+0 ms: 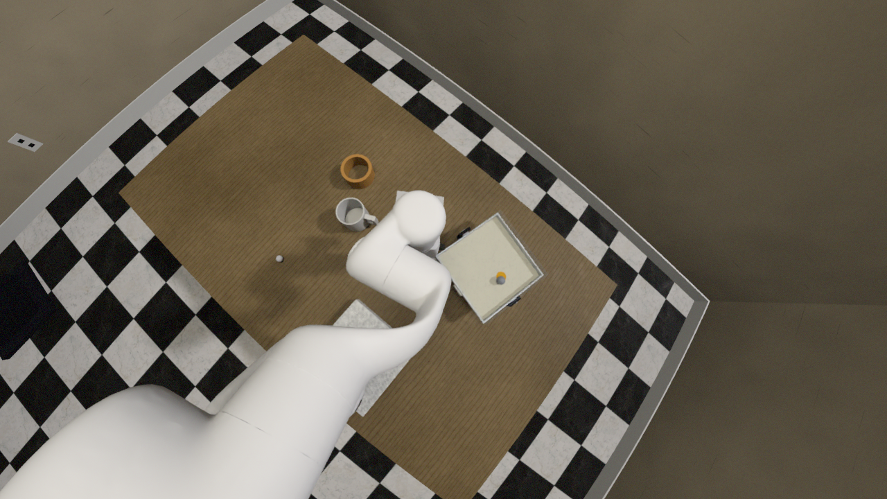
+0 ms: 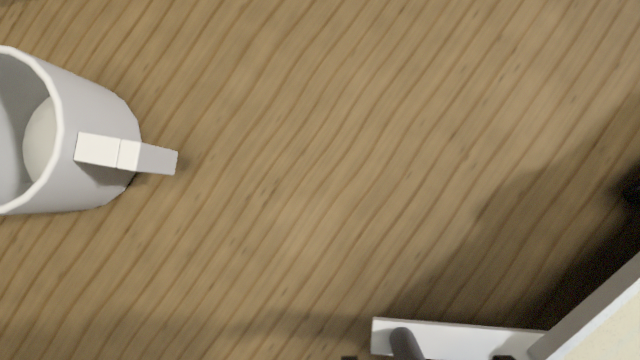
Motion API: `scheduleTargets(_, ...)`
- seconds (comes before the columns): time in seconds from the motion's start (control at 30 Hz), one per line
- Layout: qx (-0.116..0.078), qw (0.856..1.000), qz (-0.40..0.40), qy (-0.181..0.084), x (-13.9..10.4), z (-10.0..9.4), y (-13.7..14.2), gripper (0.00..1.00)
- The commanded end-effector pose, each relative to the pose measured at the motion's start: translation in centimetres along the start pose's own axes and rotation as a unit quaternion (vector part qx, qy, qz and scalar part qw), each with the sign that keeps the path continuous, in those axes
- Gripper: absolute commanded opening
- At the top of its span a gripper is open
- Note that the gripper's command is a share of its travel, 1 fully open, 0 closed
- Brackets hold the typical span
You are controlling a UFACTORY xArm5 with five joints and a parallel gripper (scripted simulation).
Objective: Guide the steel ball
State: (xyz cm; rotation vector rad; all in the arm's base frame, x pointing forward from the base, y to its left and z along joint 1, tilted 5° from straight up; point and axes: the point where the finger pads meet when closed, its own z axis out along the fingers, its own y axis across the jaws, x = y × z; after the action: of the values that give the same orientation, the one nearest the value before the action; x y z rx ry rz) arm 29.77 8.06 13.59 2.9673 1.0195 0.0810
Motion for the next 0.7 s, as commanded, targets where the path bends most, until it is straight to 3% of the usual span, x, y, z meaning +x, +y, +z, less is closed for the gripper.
scheduleTargets(0.0, -0.001, 1.0, 0.001, 0.002, 0.11, -0.13, 0.1, 0.0)
scheduleTargets(0.67, -0.001, 1.0, -0.003, 0.002, 0.03, -0.12, 0.09, 0.0)
